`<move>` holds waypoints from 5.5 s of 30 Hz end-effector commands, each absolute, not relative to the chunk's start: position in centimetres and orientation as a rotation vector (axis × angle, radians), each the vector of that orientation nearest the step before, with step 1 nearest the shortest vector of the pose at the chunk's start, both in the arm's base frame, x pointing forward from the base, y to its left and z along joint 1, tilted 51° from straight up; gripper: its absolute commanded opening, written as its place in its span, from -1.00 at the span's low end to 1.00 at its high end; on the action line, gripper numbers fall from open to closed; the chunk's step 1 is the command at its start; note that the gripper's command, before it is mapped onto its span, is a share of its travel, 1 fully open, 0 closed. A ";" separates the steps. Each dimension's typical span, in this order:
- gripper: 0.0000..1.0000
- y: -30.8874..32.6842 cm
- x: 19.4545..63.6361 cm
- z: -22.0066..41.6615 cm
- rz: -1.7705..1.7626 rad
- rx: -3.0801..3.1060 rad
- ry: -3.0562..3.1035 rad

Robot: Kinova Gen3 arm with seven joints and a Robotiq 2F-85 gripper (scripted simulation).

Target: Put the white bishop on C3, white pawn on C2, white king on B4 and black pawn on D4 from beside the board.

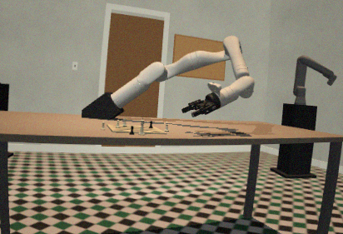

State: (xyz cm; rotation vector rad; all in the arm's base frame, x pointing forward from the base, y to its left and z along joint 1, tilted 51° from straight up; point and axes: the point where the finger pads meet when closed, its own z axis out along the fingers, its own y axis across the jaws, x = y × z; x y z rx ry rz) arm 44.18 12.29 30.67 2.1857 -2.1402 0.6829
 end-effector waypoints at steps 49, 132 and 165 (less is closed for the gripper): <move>1.00 20.1 38.0 30.2 0.379 2.185 -2.473; 1.00 13.3 35.8 35.4 0.365 2.160 -2.482; 1.00 8.2 28.7 27.0 -0.533 0.536 -2.904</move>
